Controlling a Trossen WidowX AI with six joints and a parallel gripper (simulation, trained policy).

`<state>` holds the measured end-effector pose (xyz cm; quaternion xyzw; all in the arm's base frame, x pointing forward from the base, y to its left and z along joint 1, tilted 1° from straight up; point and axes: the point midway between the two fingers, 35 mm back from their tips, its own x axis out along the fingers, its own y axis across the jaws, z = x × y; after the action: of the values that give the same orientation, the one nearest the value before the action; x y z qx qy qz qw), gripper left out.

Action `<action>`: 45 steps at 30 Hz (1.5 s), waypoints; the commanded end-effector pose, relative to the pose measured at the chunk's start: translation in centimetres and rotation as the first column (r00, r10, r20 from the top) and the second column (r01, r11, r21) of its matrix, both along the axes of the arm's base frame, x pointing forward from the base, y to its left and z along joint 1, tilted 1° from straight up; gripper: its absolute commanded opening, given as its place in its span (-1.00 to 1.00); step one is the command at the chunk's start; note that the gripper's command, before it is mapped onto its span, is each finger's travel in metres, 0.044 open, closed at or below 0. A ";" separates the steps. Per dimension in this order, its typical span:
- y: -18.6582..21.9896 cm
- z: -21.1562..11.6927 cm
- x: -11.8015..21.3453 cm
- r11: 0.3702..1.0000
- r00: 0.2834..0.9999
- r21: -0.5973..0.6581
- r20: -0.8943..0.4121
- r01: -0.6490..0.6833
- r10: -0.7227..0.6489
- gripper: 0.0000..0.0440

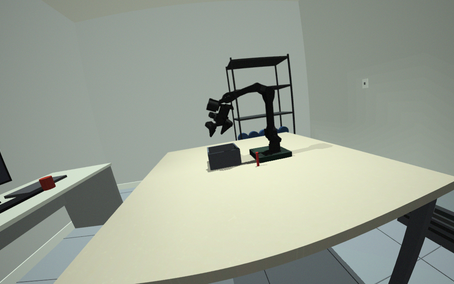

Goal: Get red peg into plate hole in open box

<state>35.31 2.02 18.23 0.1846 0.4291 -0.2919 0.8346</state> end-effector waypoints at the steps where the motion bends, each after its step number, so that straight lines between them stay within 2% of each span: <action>1: 2.9 -0.2 -3.3 0.997 0.998 0.070 -0.058 -0.035 0.039 1.00; 11: 8.3 -1.8 -12.1 0.975 0.964 0.220 -0.252 -0.025 0.082 1.00; 22: 11.3 -4.8 -19.2 0.965 0.895 0.261 -0.438 0.037 0.084 1.00; 32: 12.9 -8.9 -21.1 0.963 0.877 0.265 -0.470 0.038 0.095 1.00; 45: 14.0 -14.8 -20.8 0.956 0.891 0.293 -0.431 -0.008 0.139 0.97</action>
<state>14.45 16.07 4.63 0.2179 0.6538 -0.2332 0.6860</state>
